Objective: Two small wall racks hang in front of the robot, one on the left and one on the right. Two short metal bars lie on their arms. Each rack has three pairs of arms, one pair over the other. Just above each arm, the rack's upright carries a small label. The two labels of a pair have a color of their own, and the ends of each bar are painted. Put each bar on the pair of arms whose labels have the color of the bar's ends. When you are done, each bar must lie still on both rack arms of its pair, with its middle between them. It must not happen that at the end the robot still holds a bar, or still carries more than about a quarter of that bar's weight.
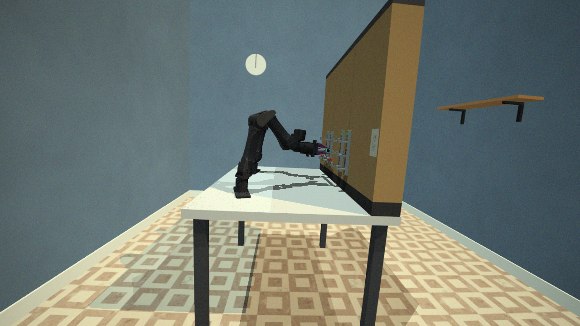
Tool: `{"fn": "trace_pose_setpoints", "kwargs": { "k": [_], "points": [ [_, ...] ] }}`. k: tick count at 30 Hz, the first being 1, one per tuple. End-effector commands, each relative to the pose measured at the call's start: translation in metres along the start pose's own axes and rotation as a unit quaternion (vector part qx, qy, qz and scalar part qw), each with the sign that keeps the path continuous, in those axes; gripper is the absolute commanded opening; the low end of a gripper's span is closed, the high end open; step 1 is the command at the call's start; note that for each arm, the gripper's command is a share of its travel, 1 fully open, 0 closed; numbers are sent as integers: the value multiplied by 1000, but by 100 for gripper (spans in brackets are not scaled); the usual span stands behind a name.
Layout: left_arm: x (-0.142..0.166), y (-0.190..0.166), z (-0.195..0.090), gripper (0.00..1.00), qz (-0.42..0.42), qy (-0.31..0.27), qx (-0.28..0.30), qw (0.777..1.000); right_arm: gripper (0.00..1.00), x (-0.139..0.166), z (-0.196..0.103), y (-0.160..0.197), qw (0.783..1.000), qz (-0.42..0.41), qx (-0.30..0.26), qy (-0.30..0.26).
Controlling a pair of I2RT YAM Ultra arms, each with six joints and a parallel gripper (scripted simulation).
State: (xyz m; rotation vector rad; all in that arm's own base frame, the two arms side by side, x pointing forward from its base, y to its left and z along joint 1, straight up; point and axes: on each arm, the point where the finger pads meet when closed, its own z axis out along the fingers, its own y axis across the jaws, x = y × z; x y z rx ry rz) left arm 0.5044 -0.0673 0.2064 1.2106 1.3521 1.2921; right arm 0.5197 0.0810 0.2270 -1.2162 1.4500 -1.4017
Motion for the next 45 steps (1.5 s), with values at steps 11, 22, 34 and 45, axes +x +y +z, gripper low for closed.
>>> {"fn": "trace_pose_setpoints", "kwargs": {
  "k": [11,22,34,45],
  "points": [
    [6,33,1,0,-15,6,-35,999,50,1,1,-12,998,43,51,4],
    [6,36,0,0,-15,6,-35,999,70,1,1,-12,998,43,51,5],
    [6,42,0,0,-15,6,-35,999,97,1,1,-12,998,43,51,5],
    [5,48,0,0,-14,6,-35,999,100,1,1,-12,998,43,51,5]
  ]
}}
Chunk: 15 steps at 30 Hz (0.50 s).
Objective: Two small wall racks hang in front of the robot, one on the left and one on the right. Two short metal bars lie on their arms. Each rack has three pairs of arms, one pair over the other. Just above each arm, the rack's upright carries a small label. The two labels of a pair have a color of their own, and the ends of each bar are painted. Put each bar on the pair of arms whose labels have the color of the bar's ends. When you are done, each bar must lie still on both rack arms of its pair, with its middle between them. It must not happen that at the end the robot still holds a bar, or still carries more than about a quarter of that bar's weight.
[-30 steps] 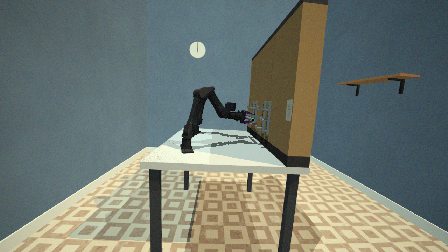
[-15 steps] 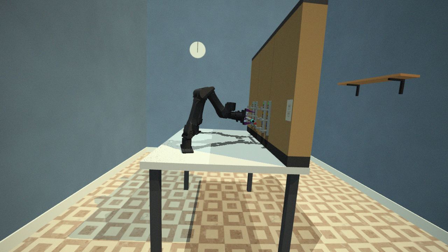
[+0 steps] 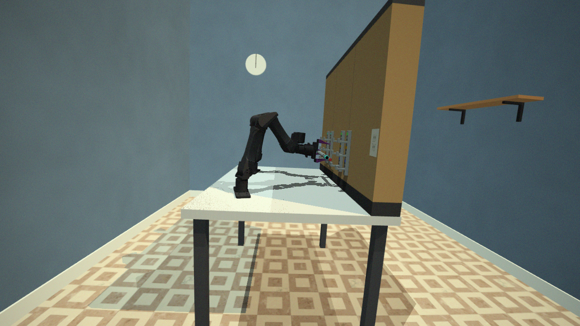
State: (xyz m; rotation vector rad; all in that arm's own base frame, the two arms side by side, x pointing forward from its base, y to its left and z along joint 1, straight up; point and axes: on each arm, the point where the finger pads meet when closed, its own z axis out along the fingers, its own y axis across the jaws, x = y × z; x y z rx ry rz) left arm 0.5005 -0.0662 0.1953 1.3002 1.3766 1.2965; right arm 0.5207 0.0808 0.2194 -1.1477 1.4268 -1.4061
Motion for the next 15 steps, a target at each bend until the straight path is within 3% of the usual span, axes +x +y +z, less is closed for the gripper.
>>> {"fn": "trace_pose_setpoints", "kwargs": {
  "k": [1,15],
  "points": [
    [7,60,-1,0,-43,6,-67,997,100,1,0,-19,999,23,26,2],
    [6,66,-1,0,-42,6,-67,997,100,1,0,-19,999,23,26,2]
  ]
}}
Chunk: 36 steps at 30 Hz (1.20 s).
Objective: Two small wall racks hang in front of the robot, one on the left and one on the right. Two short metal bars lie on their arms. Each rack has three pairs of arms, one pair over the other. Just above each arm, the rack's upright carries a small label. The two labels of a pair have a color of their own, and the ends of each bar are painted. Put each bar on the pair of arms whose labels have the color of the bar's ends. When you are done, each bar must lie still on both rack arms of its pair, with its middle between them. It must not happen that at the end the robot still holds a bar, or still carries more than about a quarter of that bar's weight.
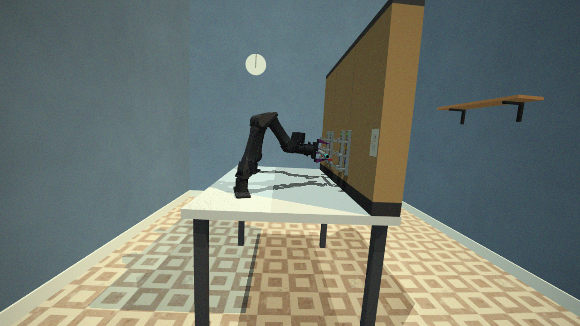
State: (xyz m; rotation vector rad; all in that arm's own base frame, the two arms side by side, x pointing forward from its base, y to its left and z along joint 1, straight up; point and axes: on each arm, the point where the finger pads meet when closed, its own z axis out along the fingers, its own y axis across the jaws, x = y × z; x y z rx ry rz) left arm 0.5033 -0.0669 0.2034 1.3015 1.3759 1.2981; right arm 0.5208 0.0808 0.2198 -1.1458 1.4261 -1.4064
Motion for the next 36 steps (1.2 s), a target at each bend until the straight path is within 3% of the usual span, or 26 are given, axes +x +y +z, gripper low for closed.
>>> {"fn": "trace_pose_setpoints", "kwargs": {
  "k": [1,36],
  "points": [
    [6,58,-2,0,-43,6,-67,997,100,1,0,-19,999,23,25,2],
    [3,66,-5,0,-43,6,-67,997,100,1,0,-19,999,23,25,2]
  ]
}}
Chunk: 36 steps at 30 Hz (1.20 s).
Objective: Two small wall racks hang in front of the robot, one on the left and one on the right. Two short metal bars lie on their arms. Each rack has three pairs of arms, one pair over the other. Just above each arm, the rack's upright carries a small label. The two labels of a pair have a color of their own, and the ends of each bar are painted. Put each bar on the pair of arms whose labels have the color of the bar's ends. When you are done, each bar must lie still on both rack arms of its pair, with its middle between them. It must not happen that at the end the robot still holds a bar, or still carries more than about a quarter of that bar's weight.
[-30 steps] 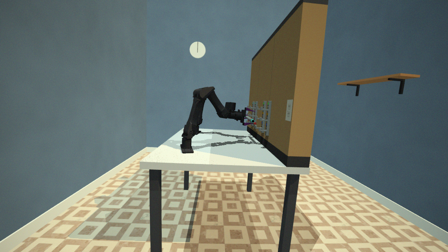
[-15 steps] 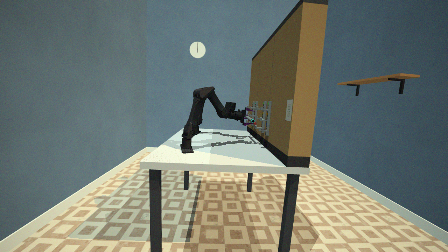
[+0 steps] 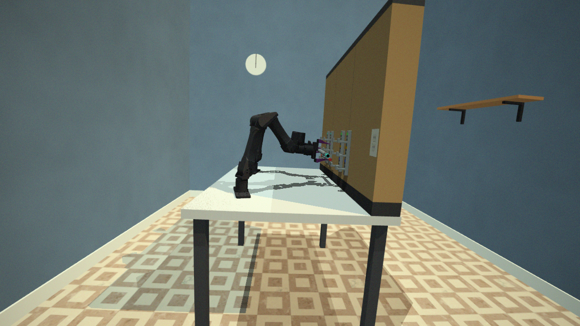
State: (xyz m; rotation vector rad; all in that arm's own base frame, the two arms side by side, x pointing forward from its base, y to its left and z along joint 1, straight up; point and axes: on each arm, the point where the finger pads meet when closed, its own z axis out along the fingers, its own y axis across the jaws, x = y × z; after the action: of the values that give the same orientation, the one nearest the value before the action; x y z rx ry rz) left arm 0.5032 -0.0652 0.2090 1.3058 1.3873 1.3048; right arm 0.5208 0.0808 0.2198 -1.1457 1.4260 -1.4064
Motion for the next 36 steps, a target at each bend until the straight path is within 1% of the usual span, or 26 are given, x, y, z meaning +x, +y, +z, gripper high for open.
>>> {"fn": "trace_pose_setpoints", "kwargs": {
  "k": [1,36],
  "points": [
    [1,61,-5,0,-46,1,-71,996,100,1,0,-19,999,23,25,2],
    [-5,57,-5,0,-46,1,-71,996,100,1,0,-19,999,23,25,2]
  ]
}}
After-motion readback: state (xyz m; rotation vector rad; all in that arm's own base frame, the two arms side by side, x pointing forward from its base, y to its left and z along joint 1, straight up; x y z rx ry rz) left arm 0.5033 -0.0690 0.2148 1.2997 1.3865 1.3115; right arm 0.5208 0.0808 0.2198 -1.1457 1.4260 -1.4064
